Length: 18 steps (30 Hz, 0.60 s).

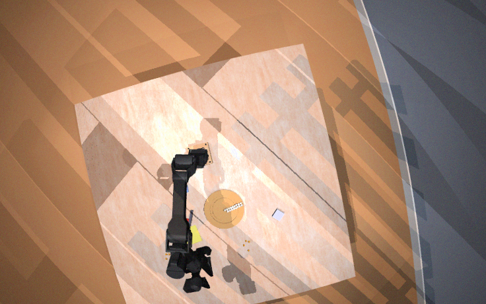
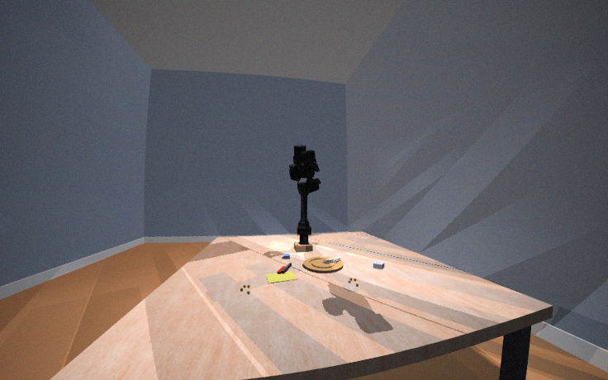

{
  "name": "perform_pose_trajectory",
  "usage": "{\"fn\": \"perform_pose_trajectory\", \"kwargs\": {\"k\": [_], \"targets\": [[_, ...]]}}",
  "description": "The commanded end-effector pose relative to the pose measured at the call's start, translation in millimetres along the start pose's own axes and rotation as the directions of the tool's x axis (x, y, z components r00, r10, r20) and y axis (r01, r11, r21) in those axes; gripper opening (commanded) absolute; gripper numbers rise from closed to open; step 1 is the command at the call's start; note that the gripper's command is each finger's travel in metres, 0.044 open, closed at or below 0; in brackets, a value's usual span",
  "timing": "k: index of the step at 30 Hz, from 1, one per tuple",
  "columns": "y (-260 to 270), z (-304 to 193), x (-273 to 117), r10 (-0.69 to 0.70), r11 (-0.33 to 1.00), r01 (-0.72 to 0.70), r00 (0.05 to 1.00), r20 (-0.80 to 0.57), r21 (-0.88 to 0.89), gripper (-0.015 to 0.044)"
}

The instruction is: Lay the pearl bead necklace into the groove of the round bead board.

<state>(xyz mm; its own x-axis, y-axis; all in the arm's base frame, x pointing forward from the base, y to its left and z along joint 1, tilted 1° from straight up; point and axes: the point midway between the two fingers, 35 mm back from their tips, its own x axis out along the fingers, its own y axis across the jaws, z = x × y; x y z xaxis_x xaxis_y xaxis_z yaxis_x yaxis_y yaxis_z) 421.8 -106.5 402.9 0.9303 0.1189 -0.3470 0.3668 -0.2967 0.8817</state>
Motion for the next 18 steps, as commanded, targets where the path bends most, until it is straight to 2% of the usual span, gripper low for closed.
{"fn": "perform_pose_trajectory", "kwargs": {"k": [1,18], "targets": [[-26.4,1.4,16.8,-0.080,0.997,0.080,0.997,0.012,0.009,0.0250],[-144.9,-2.4,63.7,-0.413,0.911,0.410,0.908,0.071,0.048,0.0250]]}}
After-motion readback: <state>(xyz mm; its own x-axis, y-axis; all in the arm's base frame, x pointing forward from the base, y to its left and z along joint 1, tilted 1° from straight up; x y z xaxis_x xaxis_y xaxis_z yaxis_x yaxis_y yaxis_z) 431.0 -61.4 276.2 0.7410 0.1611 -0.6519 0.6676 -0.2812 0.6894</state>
